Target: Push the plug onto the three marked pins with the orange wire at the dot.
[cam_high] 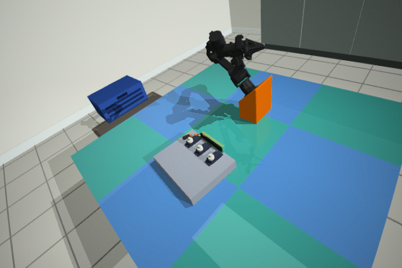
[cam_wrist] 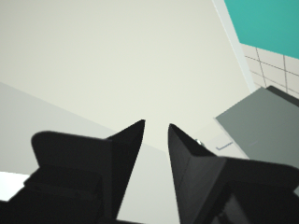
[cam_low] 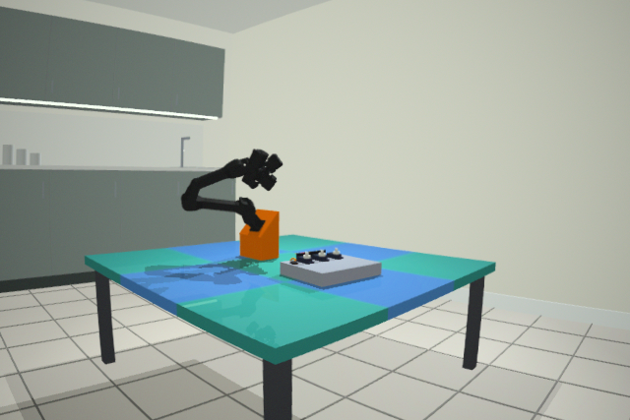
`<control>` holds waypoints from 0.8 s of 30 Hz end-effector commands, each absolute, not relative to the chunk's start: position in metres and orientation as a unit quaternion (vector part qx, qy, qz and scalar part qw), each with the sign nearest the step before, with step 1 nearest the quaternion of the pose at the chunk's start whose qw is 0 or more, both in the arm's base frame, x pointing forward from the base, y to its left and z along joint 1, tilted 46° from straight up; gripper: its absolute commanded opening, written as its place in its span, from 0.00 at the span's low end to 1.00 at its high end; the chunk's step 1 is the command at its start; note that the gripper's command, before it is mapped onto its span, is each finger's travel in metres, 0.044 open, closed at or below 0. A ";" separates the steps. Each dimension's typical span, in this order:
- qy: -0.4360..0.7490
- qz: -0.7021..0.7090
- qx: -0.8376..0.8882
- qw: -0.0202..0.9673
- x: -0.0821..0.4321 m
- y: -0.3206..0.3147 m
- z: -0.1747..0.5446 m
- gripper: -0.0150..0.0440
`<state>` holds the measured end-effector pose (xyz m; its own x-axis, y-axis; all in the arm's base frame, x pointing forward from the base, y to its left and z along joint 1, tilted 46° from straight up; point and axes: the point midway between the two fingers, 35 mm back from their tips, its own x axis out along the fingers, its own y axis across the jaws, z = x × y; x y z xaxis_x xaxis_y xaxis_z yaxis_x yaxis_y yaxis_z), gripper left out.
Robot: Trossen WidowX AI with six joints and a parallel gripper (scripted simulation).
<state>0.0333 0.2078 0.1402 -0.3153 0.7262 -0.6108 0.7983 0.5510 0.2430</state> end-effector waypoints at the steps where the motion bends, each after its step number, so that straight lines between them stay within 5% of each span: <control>1: 0.791 -0.019 0.482 0.377 0.048 0.210 0.143 0.45; 24: 0.659 0.131 0.501 0.546 0.124 0.209 0.160 0.45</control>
